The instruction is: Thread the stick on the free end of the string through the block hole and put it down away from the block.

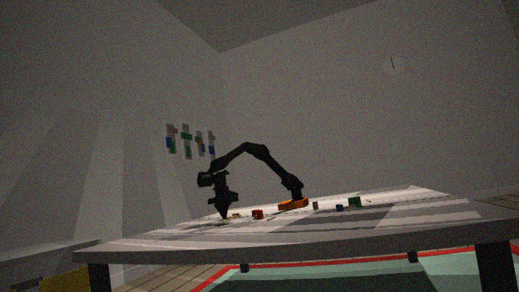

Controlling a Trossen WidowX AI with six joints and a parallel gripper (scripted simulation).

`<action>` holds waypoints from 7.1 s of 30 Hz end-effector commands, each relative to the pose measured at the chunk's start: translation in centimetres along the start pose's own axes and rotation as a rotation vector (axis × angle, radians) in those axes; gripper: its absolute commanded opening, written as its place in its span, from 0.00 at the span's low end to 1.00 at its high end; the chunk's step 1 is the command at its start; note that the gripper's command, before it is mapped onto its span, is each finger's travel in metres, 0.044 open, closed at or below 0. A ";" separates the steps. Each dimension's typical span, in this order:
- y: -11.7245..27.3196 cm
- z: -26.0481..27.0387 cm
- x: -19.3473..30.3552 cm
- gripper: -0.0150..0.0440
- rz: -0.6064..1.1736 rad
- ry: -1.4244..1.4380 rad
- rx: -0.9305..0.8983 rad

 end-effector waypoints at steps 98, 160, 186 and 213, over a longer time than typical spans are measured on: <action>-0.7 1.6 -9.9 0.25 -0.008 0.000 -0.001; 7.4 2.6 -14.5 0.46 0.022 -0.002 0.000; 7.2 3.5 -18.1 0.46 -0.012 2.111 0.011; 7.0 3.8 -19.9 0.46 -0.008 3.179 0.046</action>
Point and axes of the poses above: the point midway between the two fingers, 35 mm back from their tips, its own y axis back along the fingers, its own z axis across the jaws, x = y × z, the point moved 9 cm from there along y, back along the fingers, and after that the axes turned 12 degrees about -y, right-handed, at the moved point
